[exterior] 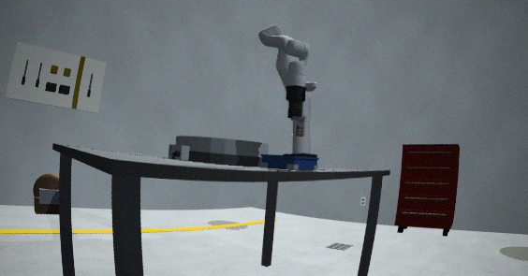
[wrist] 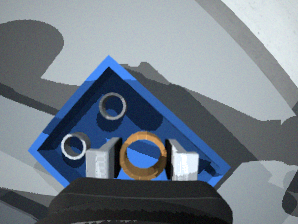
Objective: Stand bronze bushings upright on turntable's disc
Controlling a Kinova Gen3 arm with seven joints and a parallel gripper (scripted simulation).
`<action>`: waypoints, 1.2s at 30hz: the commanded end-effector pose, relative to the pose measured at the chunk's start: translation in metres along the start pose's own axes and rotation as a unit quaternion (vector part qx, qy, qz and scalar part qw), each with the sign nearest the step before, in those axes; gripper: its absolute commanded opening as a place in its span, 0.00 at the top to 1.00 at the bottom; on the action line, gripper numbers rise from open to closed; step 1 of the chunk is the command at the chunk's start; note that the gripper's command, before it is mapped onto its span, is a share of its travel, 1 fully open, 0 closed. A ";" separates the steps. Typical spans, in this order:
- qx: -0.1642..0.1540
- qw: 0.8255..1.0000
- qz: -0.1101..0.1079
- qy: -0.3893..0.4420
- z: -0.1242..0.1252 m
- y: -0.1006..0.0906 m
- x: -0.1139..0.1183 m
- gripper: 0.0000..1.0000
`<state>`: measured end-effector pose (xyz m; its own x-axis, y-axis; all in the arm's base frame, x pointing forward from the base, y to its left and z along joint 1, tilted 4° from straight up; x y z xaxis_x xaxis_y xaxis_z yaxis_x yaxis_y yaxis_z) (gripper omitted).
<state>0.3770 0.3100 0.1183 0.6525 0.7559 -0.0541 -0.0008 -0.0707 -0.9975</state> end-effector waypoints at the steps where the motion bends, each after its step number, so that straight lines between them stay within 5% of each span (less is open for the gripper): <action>1: 0.000 1.000 -0.001 -0.003 -0.001 -0.003 0.000 1.00; 21: 0.001 1.000 -0.006 -0.008 -0.014 -0.003 -0.015 1.00; 36: 0.000 1.000 -0.006 -0.008 -0.073 -0.003 -0.087 1.00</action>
Point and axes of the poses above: the point where the finger pads meet when closed, its own y axis out along the fingers, its own x axis across the jaws, z = x × y, the point moved 6 cm from there along -y, back along the fingers, and after that the axes turned 1 degree about y, right-handed, at the moved point
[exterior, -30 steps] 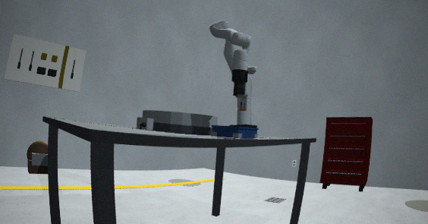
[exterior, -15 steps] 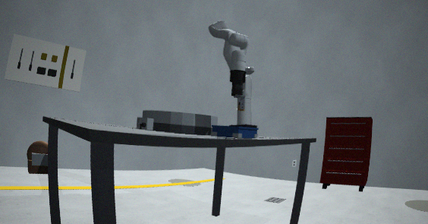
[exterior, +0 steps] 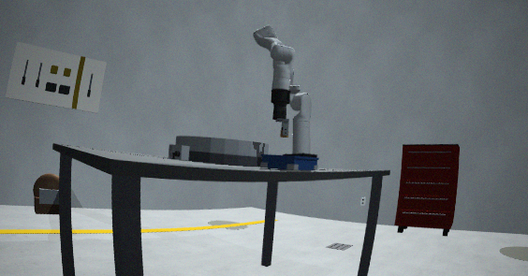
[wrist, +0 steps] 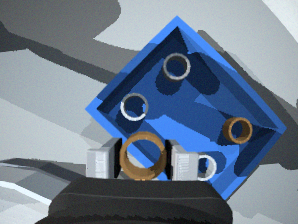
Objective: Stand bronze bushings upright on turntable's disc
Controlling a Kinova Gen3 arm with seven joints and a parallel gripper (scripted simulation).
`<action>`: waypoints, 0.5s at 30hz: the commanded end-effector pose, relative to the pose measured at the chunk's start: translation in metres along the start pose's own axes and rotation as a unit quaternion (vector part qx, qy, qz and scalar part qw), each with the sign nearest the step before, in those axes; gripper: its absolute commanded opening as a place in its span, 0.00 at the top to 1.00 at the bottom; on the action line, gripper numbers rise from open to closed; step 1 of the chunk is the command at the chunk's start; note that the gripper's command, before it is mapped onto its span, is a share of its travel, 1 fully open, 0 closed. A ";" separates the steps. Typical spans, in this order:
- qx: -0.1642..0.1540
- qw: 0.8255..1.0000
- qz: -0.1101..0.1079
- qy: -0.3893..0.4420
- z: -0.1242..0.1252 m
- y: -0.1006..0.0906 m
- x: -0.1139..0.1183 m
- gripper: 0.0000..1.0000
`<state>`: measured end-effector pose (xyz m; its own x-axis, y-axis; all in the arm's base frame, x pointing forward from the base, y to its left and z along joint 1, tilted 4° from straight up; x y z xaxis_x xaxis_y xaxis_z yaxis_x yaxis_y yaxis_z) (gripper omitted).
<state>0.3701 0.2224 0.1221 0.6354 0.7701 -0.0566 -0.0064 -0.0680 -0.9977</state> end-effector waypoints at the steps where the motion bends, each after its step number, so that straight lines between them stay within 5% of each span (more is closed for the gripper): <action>1: -0.003 1.000 -0.007 0.003 -0.021 -0.005 -0.016 1.00; 15: -0.004 1.000 -0.002 0.003 -0.085 -0.005 -0.098 1.00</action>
Point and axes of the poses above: the point where the finger pads meet when closed, its own y axis out along the fingers, its own x axis across the jaws, z = x × y, the point moved 6 cm from there along -y, back along the fingers, and after that the axes turned 1 degree about y, right-handed, at the moved point
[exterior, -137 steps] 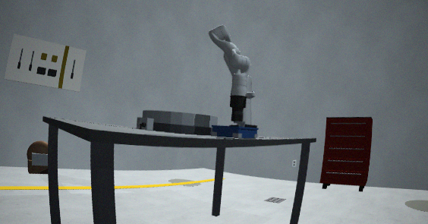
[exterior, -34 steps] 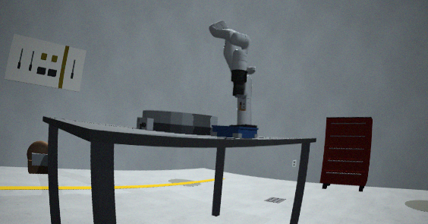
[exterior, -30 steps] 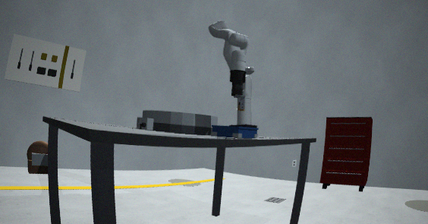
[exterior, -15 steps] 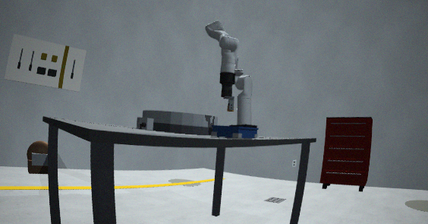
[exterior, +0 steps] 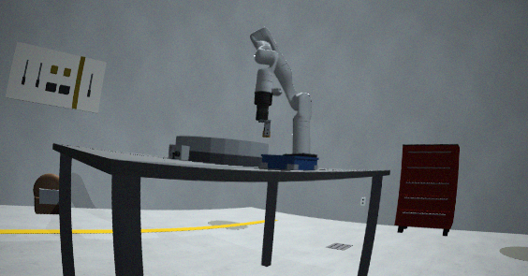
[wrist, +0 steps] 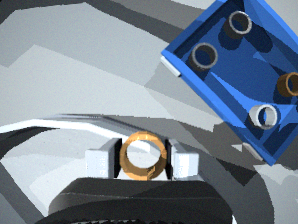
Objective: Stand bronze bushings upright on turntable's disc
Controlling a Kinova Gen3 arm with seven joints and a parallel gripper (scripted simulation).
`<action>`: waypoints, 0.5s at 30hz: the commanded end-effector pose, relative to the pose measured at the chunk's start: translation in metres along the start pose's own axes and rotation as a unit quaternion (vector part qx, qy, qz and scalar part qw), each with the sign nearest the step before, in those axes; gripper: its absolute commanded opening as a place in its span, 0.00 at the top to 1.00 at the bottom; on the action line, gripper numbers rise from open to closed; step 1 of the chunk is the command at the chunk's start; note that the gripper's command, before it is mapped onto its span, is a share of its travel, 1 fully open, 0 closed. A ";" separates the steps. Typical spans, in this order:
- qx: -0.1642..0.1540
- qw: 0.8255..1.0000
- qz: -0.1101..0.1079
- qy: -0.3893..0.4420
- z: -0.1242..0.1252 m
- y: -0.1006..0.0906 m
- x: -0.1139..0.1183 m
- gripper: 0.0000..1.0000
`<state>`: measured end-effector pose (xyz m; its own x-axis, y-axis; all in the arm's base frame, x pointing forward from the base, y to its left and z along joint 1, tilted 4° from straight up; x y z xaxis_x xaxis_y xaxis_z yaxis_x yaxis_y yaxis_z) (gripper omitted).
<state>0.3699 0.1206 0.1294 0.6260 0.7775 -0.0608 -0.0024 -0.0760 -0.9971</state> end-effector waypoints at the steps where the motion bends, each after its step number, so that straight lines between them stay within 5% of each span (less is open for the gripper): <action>1: 0.000 1.000 -0.004 0.009 -0.024 -0.004 -0.026 1.00; 15: 0.002 1.000 -0.001 0.010 -0.066 -0.002 -0.080 1.00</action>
<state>0.3701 0.0331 0.1360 0.6306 0.7732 -0.0672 -0.0081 -0.0801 -0.9968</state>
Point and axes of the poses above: the point where the finger pads meet when closed, its own y axis out along the fingers, its own x axis across the jaws, z = x × y, the point moved 6 cm from there along -y, back along the fingers, and after that the axes turned 1 degree about y, right-handed, at the moved point
